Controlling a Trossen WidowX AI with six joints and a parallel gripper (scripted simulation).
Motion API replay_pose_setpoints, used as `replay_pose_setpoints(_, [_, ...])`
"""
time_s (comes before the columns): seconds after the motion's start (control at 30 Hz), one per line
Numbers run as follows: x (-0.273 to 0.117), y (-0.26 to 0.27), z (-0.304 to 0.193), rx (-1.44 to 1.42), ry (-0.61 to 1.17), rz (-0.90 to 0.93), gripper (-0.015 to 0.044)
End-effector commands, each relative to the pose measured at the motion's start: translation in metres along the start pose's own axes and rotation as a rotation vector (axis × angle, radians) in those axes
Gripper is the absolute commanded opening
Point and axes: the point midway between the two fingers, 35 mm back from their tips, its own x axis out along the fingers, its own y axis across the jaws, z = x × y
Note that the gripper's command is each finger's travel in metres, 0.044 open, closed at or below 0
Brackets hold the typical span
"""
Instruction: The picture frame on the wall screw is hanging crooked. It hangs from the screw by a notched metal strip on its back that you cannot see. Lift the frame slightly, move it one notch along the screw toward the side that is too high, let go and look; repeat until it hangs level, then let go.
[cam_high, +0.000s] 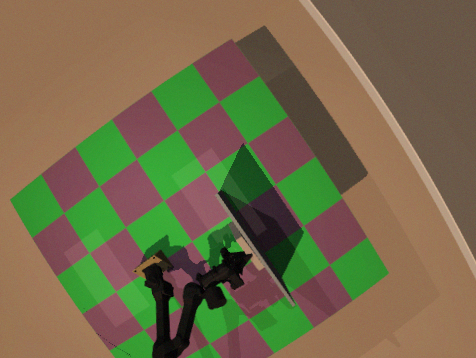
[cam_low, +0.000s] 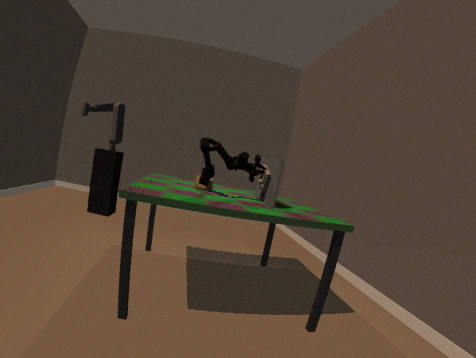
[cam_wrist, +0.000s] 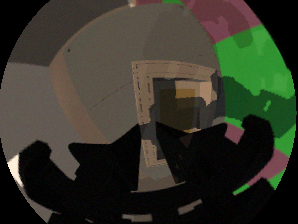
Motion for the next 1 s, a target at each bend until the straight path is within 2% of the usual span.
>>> replay_pose_setpoints(0.0, [-0.0002,0.0026,-0.0026,0.003,0.008,0.011,0.0000])
replay_pose_setpoints(0.97, [-0.0002,0.0029,-0.0081,0.004,0.008,0.011,0.0000])
